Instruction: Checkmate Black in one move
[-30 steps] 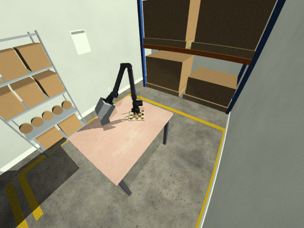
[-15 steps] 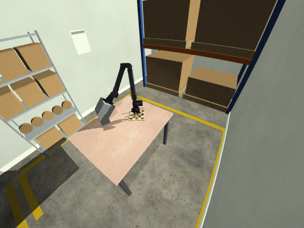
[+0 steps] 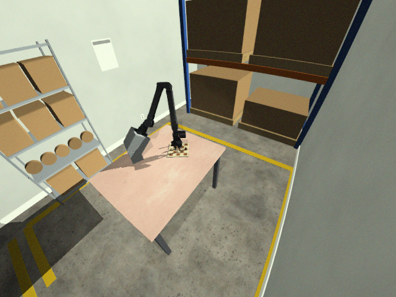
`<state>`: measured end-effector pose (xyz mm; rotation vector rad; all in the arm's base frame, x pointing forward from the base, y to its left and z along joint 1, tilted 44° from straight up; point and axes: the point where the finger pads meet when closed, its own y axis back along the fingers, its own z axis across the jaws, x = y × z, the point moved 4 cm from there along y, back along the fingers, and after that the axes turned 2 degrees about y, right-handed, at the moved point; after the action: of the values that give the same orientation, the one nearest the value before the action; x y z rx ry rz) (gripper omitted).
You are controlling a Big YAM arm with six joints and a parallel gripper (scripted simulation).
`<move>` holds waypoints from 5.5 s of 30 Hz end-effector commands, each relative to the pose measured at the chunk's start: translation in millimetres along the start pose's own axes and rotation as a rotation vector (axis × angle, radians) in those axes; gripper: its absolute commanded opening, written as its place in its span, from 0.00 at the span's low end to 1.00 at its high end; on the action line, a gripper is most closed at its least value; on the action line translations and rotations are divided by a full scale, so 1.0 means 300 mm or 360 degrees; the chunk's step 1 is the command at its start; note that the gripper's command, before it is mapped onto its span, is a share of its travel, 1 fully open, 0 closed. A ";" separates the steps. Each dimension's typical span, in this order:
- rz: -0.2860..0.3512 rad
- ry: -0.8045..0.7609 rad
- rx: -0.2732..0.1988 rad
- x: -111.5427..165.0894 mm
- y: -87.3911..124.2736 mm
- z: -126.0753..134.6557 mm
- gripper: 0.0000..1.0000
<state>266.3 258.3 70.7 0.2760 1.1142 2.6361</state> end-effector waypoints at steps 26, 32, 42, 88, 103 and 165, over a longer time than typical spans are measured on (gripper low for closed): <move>0.0011 0.0014 -0.0017 0.034 -0.006 0.034 0.36; 0.0011 0.0014 -0.0017 0.034 -0.006 0.034 0.36; 0.0011 0.0014 -0.0017 0.034 -0.006 0.034 0.36; 0.0014 0.0014 -0.0011 0.042 -0.006 0.015 0.36; 0.0013 0.0016 -0.0015 0.042 -0.005 0.014 0.36; 0.0011 0.0011 -0.0013 0.034 -0.071 0.018 0.36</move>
<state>261.1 269.2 58.8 0.2701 1.1175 2.6385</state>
